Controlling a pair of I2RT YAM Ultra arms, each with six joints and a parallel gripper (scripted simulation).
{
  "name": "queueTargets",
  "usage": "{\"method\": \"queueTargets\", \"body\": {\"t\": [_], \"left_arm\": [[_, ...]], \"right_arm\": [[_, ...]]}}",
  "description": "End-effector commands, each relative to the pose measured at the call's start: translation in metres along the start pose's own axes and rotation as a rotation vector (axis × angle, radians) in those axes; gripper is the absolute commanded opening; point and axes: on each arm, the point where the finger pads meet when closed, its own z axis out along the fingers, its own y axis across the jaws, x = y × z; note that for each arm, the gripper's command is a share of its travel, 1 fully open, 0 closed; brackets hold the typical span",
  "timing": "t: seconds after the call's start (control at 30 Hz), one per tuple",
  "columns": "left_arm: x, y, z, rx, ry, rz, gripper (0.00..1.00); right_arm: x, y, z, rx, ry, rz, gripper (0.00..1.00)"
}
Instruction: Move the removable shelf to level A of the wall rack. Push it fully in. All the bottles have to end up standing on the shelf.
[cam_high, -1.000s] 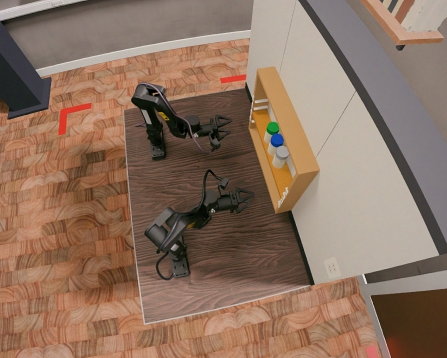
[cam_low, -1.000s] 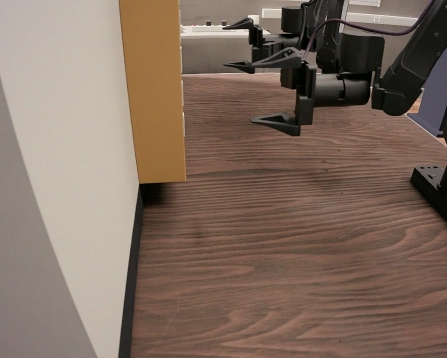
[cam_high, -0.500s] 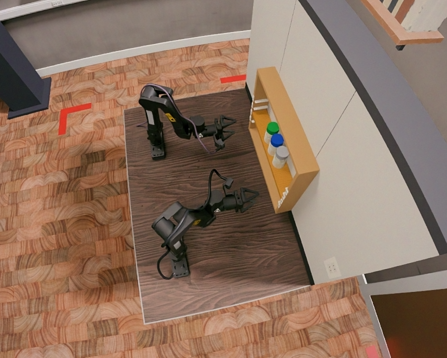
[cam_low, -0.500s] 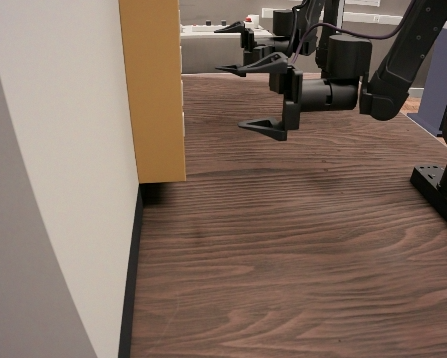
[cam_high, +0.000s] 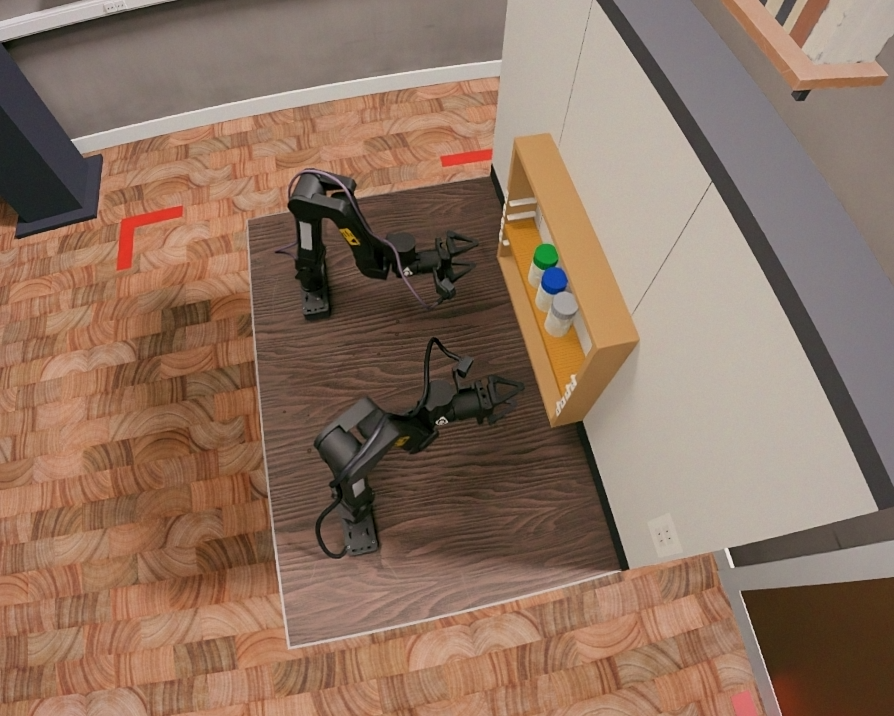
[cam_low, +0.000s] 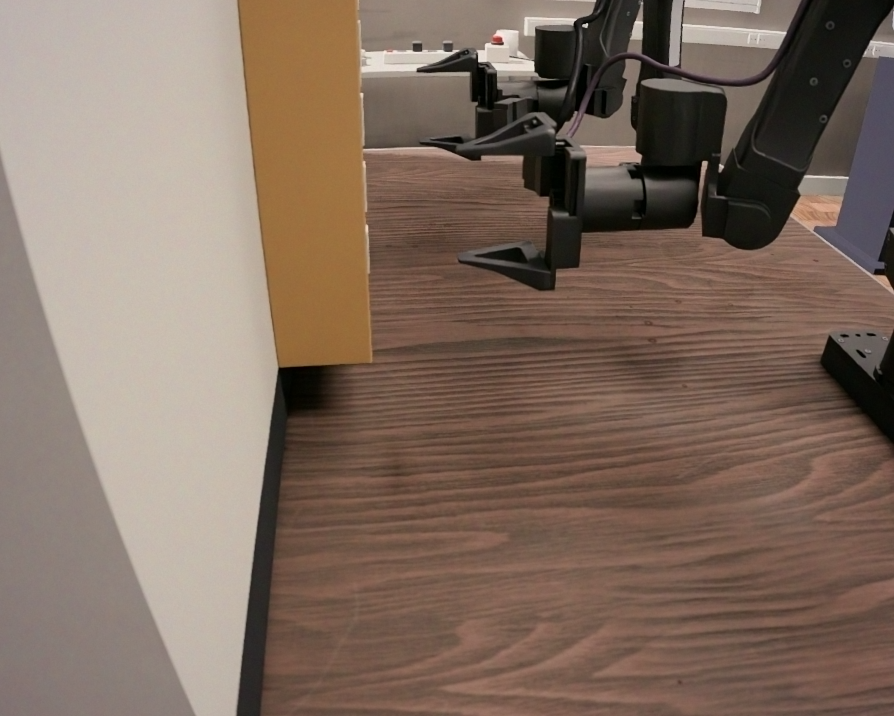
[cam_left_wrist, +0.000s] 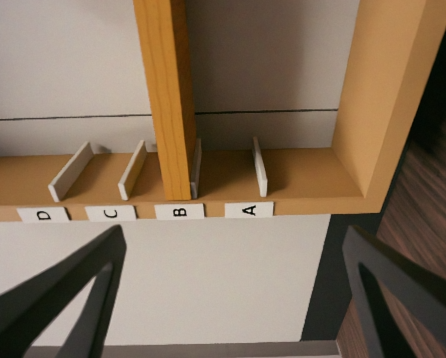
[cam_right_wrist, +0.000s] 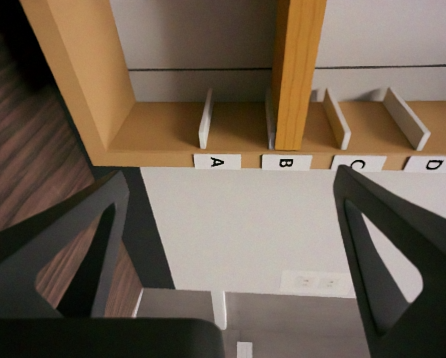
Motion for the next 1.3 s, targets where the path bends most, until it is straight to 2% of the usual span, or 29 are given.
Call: {"method": "queueTargets", "body": {"t": [0.0,0.9,1.27], "left_arm": [[0.000,0.011,0.008,-0.032,0.002,-0.010,1.00],[0.000,0.011,0.008,-0.032,0.002,-0.010,1.00],[0.000,0.049,0.007,-0.032,0.002,-0.010,1.00]], "right_arm": [[0.000,-0.012,0.006,0.035,0.002,0.021,1.00],[0.000,-0.012,0.006,0.035,0.002,0.021,1.00],[0.001,-0.049,0.005,0.035,0.002,0.021,1.00]]}}
